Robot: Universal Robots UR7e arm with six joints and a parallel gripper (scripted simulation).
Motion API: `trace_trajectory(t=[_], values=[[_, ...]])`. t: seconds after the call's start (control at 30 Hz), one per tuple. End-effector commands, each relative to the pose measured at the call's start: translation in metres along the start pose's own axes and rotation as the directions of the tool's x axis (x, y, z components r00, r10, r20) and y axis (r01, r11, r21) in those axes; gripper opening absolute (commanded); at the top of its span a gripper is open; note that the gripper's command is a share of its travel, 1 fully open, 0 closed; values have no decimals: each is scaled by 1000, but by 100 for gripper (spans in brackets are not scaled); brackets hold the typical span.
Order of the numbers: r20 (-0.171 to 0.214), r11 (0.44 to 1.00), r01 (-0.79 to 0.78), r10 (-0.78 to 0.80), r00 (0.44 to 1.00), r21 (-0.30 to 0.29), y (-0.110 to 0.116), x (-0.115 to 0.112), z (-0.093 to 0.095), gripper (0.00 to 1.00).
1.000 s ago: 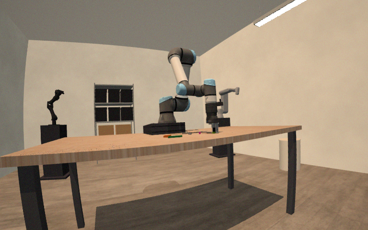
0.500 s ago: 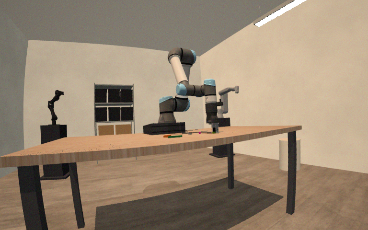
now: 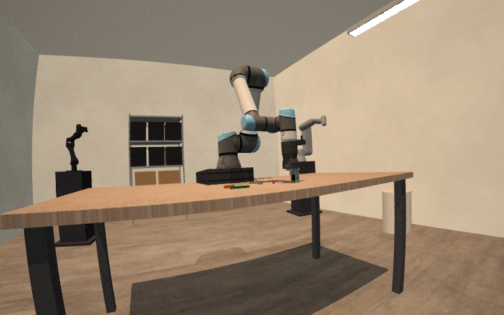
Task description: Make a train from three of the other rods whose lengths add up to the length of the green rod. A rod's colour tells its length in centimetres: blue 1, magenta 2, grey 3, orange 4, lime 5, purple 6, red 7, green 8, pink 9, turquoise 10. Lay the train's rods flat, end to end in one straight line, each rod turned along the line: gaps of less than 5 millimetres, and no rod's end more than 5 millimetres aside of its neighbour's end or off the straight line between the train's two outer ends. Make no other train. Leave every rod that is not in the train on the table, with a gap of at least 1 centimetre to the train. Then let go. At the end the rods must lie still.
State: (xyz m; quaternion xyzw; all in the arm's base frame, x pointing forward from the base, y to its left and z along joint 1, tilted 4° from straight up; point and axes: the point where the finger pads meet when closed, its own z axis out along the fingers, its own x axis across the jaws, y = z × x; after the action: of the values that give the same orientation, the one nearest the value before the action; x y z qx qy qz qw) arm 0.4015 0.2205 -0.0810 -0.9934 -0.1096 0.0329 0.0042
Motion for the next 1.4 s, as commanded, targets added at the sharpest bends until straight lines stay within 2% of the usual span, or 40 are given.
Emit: trace_trajectory(t=[0.0,0.1,0.13,1.37], values=[[0,1000,1,-1,1000,0,-1,-1,0,54],[0,1000,1,-1,1000,0,-1,-1,0,54],[0,1000,1,-1,1000,0,-1,-1,0,24],[-2,1000,1,-1,1000,0,-1,0,-3,24]])
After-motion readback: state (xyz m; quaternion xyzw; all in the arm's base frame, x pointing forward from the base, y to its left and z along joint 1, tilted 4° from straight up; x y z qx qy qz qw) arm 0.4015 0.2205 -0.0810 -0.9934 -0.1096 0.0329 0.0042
